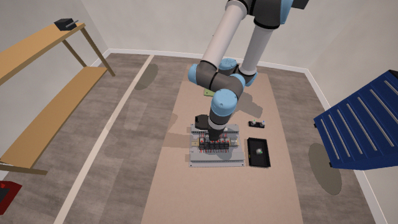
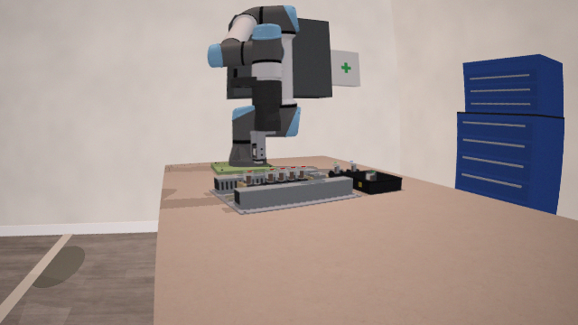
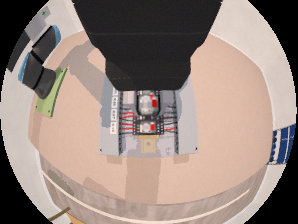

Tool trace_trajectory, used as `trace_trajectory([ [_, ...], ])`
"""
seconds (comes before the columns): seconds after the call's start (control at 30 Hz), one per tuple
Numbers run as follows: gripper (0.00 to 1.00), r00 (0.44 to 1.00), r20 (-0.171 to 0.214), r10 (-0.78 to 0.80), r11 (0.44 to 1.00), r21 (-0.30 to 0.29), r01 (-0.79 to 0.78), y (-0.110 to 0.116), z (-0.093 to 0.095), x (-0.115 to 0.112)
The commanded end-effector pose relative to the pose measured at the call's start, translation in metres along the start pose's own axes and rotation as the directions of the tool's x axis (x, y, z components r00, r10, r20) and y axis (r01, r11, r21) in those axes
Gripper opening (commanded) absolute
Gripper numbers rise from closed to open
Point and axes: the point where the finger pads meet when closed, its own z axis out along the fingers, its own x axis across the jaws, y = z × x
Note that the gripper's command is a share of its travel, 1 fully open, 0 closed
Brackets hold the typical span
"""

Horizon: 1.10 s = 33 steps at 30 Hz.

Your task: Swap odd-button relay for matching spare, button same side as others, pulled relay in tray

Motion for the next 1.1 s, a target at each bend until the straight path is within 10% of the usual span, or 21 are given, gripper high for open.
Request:
trace_trajectory([
  [0.0,0.0,1.0,0.001,0.0,1.0,0.001,0.0,0.0,0.002,0.0],
  [1.07,0.0,1.0,0.001,0.0,1.0,0.001,0.0,0.001,0.023,0.0],
])
